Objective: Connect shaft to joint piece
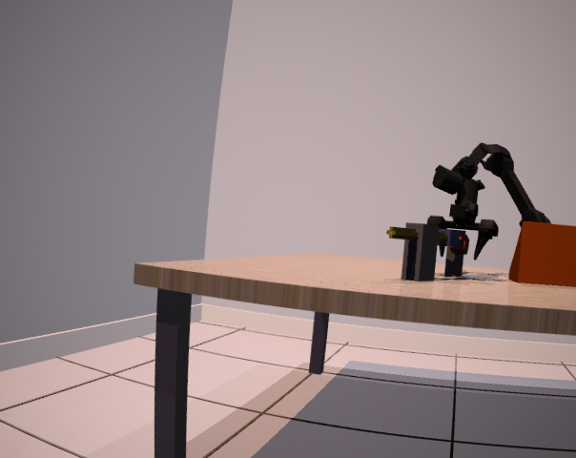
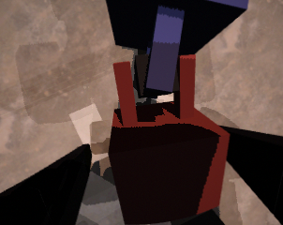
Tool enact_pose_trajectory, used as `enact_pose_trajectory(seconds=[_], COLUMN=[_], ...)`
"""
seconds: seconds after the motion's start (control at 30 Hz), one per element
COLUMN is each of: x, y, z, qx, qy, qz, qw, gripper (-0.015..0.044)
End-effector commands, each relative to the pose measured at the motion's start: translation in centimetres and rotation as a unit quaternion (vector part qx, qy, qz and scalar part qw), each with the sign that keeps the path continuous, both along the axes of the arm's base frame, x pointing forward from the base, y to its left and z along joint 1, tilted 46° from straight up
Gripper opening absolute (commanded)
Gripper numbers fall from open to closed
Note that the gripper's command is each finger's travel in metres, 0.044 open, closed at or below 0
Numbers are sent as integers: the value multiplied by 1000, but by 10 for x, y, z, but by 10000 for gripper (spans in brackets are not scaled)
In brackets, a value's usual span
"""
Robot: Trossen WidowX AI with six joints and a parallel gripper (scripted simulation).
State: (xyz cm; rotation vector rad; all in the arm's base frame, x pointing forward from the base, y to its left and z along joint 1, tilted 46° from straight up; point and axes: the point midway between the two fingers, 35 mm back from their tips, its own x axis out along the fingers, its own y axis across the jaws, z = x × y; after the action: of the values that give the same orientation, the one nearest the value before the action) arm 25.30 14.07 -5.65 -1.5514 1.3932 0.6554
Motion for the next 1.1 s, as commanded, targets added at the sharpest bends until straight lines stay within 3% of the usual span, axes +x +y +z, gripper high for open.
enact_pose_trajectory(seconds=[0.0, 0.33, 1.07], x=[0, 0, 0], y=[-4, -4, -4], z=[-7, -7, -7], qx=[-5, -5, -5], qy=[3, 3, 3], qz=[1, 1, 1], qw=[1000, 1000, 1000], gripper=[440, 182, 182])
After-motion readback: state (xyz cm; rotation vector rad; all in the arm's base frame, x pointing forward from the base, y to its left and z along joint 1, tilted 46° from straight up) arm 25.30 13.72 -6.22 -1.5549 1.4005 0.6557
